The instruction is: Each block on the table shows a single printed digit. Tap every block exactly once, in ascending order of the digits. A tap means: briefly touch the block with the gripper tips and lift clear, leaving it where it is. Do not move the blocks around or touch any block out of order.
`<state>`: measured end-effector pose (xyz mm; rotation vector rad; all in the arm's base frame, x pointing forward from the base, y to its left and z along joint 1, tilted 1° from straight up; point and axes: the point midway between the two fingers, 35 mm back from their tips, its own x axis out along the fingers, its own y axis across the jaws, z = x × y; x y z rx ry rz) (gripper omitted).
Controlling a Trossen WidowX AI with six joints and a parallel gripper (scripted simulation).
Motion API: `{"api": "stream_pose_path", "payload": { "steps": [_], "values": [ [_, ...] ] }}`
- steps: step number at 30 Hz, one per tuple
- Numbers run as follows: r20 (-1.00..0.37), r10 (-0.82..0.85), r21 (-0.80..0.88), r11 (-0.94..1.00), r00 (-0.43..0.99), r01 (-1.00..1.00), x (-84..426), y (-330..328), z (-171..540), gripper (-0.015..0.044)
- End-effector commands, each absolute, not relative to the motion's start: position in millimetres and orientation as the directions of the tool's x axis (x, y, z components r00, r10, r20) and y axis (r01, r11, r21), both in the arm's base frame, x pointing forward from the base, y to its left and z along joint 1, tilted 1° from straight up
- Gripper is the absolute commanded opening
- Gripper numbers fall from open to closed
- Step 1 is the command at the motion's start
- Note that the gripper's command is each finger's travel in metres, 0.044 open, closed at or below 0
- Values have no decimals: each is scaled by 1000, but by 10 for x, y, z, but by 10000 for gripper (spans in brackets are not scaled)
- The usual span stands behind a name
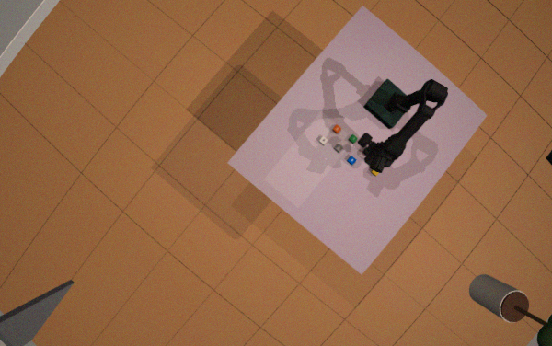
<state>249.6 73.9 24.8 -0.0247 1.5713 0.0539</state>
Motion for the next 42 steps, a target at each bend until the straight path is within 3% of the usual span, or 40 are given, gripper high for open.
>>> {"api": "stream_pose_path", "payload": {
  "steps": [1,5,11,17,25,32,37,42],
  "values": [
    [-1000,24,23,999,17,-47,2533,748,400,20],
    [-1000,24,23,999,17,-47,2547,749,504,20],
    [-1000,24,23,999,17,-47,2522,729,1211,20],
    [-1000,23,22,999,17,-47,2562,653,1211,20],
    [-1000,13,12,999,20,-47,2846,-375,1208,20],
    [-1000,7,6,999,19,-47,2766,-1293,1189,20],
    [-1000,6,6,999,19,-47,2764,-1319,1161,20],
    [-1000,7,6,999,18,-47,2784,-1318,481,20]
  ]
}}
